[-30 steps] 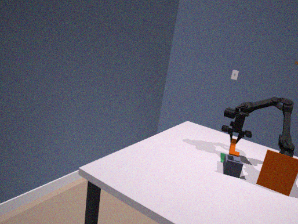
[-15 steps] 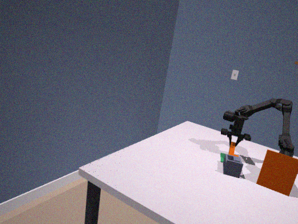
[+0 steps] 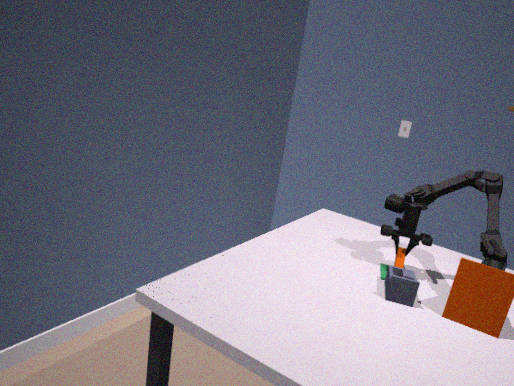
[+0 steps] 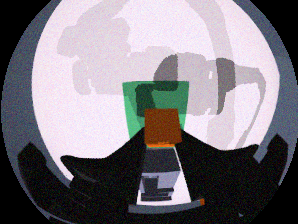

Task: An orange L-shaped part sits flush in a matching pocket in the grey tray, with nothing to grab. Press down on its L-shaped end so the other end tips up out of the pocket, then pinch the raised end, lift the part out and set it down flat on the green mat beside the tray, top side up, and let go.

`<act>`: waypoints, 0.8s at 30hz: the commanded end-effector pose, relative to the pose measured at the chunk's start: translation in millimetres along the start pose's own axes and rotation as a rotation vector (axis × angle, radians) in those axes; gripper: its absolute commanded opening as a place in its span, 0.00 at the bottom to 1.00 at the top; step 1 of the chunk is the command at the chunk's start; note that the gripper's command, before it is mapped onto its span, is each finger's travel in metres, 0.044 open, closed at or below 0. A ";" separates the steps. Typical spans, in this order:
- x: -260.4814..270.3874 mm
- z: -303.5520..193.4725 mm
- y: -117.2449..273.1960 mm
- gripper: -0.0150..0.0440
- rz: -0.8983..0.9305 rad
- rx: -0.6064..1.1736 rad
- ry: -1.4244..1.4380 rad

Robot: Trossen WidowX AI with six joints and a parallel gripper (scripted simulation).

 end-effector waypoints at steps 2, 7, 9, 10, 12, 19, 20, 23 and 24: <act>-0.1 -1.0 -0.8 0.25 0.000 0.003 0.006; -0.2 -0.3 -0.3 0.34 -0.001 0.000 0.001; -0.2 -0.3 -0.3 0.43 -0.001 0.000 0.001; -0.2 -0.3 -0.3 0.48 -0.001 0.000 0.001; -0.2 -0.3 -0.3 0.57 -0.001 0.000 0.001; 3.8 -0.9 36.0 0.88 0.002 0.008 0.003; 3.9 -1.0 48.6 0.92 0.002 0.009 0.003; 0.7 -1.0 85.6 0.93 0.001 0.008 0.006; 0.3 -1.0 88.5 0.93 0.001 0.008 0.006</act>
Point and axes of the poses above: the point midway between the two fingers, 35 mm back from their tips, its own y axis back along the fingers, its own x axis across the jaws, z = x × y, the point moved 2 cm from there along y, back along the fingers, and after that the axes turned 1 degree about -y, right-handed, at the moved point
